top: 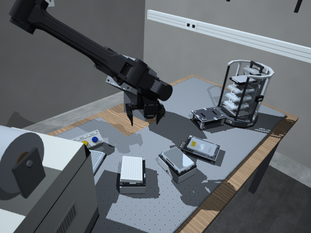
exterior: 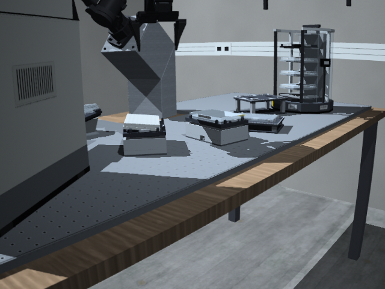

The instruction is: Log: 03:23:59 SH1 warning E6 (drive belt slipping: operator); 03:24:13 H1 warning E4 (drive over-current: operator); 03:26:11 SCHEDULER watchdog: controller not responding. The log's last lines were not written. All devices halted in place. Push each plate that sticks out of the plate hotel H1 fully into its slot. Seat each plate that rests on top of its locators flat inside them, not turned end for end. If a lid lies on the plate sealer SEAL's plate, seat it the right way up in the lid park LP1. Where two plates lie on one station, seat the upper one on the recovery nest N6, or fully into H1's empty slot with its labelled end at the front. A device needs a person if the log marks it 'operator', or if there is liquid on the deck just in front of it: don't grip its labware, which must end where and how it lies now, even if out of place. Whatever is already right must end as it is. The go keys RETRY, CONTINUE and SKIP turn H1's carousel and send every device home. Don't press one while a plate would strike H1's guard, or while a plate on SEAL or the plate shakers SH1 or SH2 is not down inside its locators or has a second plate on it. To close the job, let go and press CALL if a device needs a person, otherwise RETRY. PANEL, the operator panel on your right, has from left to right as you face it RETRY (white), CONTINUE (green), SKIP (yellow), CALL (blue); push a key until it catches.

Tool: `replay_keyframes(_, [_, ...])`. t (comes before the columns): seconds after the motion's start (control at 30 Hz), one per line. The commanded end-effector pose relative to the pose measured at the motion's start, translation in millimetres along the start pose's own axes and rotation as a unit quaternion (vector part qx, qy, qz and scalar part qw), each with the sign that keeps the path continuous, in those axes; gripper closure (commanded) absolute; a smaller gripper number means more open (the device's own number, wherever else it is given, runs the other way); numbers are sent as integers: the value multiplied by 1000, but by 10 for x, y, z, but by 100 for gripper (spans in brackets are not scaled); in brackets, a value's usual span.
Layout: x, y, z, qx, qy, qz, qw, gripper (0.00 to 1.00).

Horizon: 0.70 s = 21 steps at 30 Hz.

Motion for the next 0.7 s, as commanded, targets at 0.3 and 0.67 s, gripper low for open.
replay_keyframes(0.3, [78, -410, -401, -7, -8, -4, 1000, 0])
replay_keyframes(0.67, [84, -689, -534, -86, -10, -5, 996, 0])
Point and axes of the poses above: the point where the finger pads meet when closed, its own x axis back along the fingers, its own y axis across the jaws, z = x × y, the point moved 3 cm from there along x, back along the fingers, and after that the axes turned 3 degrees about -x, right-handed, at the moved point
